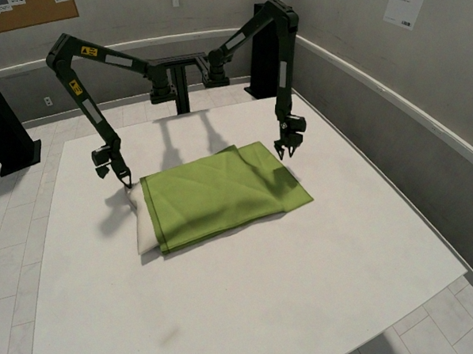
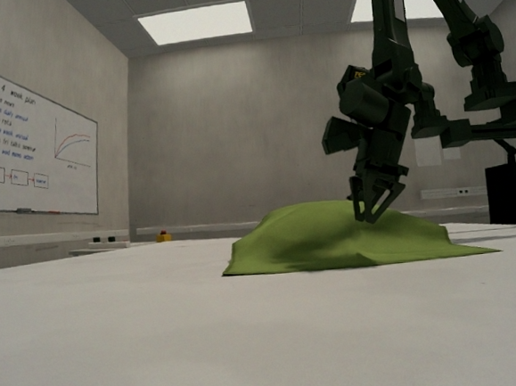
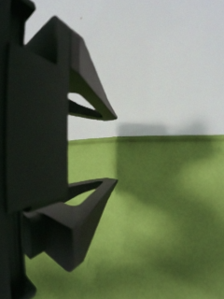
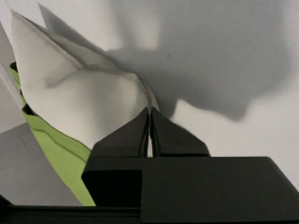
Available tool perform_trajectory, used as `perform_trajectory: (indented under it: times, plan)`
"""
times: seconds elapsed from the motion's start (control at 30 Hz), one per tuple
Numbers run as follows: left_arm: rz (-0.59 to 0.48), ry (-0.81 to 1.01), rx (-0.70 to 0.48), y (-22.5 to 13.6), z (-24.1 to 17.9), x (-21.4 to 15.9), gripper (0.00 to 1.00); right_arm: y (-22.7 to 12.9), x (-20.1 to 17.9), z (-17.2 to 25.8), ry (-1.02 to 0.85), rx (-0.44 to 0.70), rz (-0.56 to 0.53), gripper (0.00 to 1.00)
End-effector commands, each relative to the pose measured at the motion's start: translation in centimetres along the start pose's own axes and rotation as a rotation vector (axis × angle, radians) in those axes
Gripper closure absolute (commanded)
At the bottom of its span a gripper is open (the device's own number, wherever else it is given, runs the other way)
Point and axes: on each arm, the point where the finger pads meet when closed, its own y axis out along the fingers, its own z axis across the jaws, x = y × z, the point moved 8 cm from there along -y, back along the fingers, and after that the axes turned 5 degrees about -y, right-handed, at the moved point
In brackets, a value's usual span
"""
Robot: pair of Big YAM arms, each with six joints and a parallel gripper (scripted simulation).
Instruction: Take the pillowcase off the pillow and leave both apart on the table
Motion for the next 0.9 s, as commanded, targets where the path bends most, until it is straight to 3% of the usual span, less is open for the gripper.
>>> perform_trajectory:
  times: [0.0,0.23,0.87]
  plan:
    - [0.009,-0.002,-0.01,-1.0,-0.8,0.2,0.4,0.4,-1.8,-0.3,0.027,-0.006,0.037,0.98]
    - [0.005,-0.002,-0.007,-2.2,-0.7,0.8,0.4,0.4,-1.8,-0.3,0.027,-0.006,0.037,0.98]
    - [0.016,-0.004,-0.009,-0.9,-0.8,-0.1,0.4,0.4,-1.8,-0.3,0.027,-0.006,0.037,0.98]
